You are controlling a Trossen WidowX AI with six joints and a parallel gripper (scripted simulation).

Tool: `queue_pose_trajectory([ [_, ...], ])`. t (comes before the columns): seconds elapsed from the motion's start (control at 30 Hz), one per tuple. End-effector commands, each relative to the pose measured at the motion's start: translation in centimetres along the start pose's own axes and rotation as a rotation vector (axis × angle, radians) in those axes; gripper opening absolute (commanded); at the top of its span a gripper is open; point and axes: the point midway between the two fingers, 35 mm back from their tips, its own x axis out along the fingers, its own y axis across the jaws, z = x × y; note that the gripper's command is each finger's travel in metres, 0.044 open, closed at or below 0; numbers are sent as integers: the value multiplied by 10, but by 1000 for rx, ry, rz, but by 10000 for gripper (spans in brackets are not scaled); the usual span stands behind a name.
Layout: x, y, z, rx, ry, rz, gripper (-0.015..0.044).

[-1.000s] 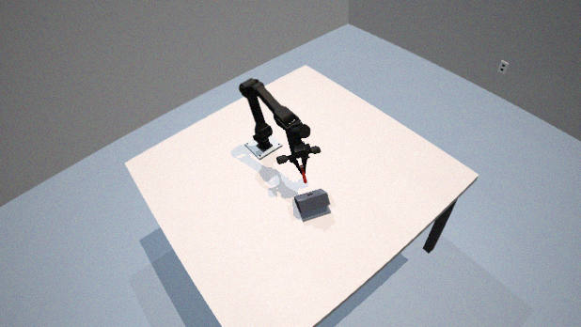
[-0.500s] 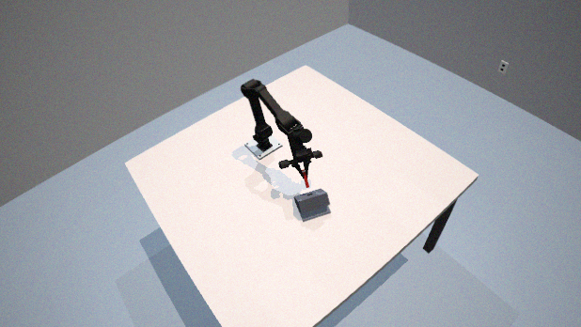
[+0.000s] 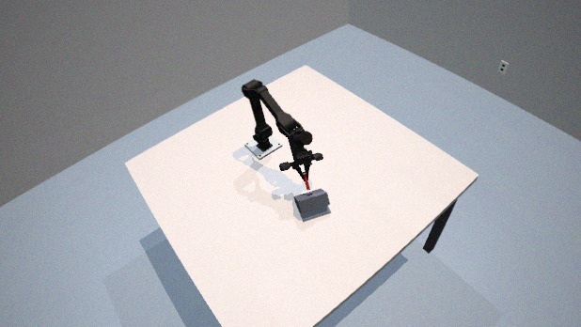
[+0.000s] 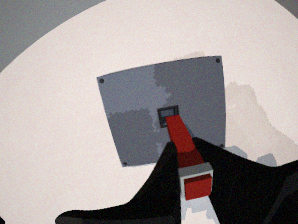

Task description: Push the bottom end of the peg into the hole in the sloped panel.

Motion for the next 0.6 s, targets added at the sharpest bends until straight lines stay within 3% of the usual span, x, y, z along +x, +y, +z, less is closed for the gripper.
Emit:
queue_pose_trajectory([
  [0.0, 8, 0, -2, -6, 8, 2, 0],
  [0.57, 13, 0, -1, 0, 0, -1, 0],
])
